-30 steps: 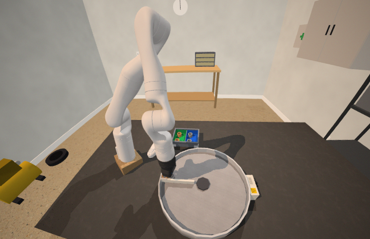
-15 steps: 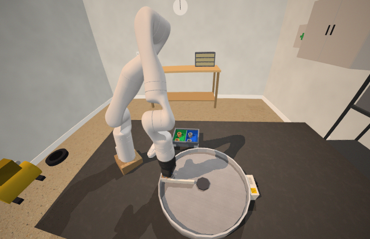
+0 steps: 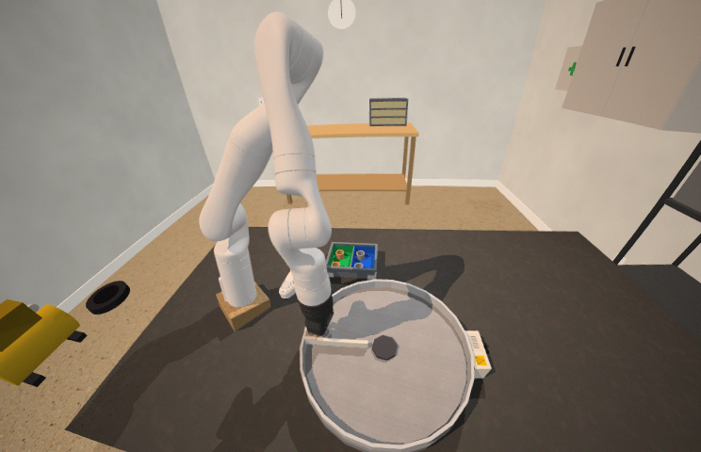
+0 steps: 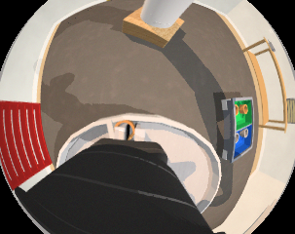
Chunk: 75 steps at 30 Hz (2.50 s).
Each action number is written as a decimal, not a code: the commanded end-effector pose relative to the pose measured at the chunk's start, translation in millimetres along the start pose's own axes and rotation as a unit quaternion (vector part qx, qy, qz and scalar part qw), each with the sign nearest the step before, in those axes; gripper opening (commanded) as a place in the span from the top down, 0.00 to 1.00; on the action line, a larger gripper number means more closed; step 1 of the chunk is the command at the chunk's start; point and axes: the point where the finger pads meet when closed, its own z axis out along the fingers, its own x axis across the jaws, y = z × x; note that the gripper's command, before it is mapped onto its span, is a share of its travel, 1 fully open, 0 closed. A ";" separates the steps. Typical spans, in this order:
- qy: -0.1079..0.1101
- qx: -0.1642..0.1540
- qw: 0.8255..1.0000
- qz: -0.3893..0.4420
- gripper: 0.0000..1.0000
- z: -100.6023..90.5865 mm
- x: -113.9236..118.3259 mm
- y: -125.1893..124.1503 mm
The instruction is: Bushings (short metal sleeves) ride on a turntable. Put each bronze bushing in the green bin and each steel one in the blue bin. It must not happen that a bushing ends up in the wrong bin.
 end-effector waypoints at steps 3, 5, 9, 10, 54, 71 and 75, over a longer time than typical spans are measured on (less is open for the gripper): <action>0.000 -0.001 1.000 0.000 1.00 -0.3 -0.1 0.4; 0.000 -0.001 1.000 0.000 1.00 -0.9 -0.1 0.4; 0.000 -0.001 1.000 0.000 1.00 -3.3 -0.1 0.4; 0.000 -0.001 1.000 0.000 1.00 -3.3 -0.1 0.4; -0.001 -0.001 1.000 0.001 1.00 -15.9 -0.1 0.4; 0.000 -0.001 1.000 0.001 1.00 -21.2 -0.1 0.4; -0.001 -0.001 1.000 0.001 1.00 -22.5 -0.1 0.4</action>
